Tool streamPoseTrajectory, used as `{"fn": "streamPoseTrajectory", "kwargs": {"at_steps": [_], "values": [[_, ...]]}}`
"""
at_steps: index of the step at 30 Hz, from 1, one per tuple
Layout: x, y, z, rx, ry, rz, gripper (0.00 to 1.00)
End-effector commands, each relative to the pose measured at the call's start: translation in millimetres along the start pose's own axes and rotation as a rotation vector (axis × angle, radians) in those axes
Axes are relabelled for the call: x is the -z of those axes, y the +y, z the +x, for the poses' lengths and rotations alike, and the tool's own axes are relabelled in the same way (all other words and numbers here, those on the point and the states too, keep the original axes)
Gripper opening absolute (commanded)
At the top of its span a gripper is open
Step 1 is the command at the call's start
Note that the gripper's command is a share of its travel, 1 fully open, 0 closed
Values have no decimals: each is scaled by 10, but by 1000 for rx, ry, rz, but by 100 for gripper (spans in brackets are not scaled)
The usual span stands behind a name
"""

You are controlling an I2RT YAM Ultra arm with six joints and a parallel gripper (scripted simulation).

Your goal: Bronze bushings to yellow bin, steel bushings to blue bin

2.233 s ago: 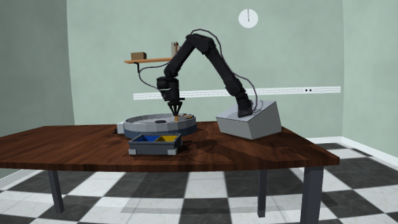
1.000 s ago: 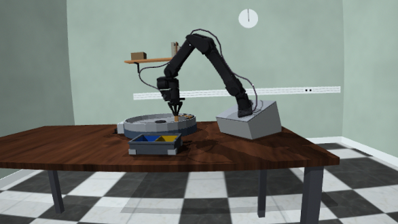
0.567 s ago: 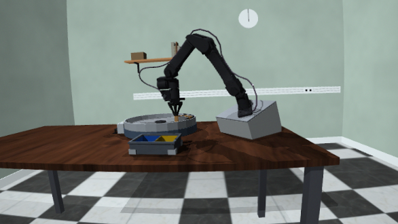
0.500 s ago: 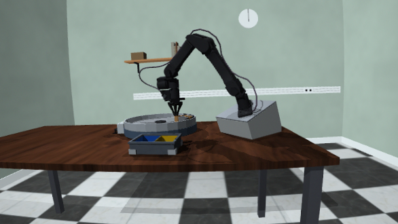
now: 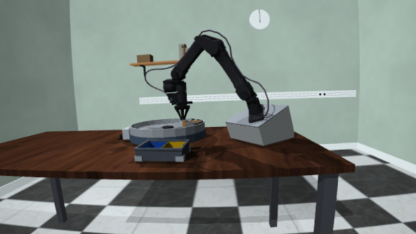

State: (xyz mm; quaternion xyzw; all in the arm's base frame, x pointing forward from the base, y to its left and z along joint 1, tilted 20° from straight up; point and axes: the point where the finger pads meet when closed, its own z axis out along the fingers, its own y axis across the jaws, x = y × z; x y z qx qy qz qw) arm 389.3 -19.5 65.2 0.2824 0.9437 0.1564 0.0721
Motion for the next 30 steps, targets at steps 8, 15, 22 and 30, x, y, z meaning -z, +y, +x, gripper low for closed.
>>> {"fn": "streamPoseTrajectory", "kwargs": {"at_steps": [8, 15, 22, 30], "values": [[141, 10, -101, -2, -36, -7, 14], [141, 10, -101, -2, -36, -7, 14], [141, 10, -101, -2, -36, -7, 14], [65, -48, -30, -3, -28, -4, 14]]}}
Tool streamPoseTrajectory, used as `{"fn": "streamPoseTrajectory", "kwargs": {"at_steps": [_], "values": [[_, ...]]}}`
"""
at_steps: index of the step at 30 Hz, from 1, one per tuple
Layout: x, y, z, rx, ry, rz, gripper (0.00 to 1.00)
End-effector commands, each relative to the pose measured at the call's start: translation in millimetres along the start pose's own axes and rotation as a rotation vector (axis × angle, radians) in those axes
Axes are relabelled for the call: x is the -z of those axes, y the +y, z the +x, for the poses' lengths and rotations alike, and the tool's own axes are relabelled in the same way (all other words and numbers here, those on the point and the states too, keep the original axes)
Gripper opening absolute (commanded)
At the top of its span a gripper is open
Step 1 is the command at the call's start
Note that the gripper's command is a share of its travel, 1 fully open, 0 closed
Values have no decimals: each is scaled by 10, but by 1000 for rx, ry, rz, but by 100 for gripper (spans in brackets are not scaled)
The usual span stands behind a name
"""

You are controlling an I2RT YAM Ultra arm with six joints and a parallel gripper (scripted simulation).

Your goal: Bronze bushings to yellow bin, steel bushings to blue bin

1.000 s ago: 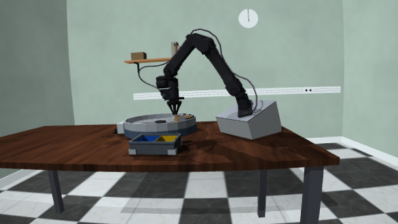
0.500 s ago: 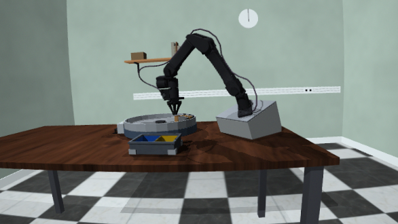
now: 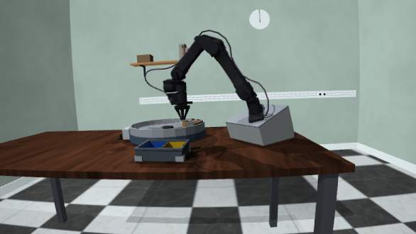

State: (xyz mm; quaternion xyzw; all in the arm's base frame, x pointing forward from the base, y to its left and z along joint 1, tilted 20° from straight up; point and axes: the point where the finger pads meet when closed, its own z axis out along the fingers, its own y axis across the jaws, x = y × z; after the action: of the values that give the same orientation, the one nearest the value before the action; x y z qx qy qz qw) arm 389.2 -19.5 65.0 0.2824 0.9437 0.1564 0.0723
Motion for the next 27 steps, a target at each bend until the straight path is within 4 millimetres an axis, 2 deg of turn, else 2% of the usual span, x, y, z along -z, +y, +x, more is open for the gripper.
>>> {"fn": "streamPoseTrajectory", "kwargs": {"at_steps": [1, 3, 5, 27], "values": [[62, -51, -27, -2, -28, -4, 14], [52, -58, -21, -2, -28, -4, 14], [134, 14, -126, 9, -60, -18, 14], [132, 13, -126, 8, -60, -18, 14]]}}
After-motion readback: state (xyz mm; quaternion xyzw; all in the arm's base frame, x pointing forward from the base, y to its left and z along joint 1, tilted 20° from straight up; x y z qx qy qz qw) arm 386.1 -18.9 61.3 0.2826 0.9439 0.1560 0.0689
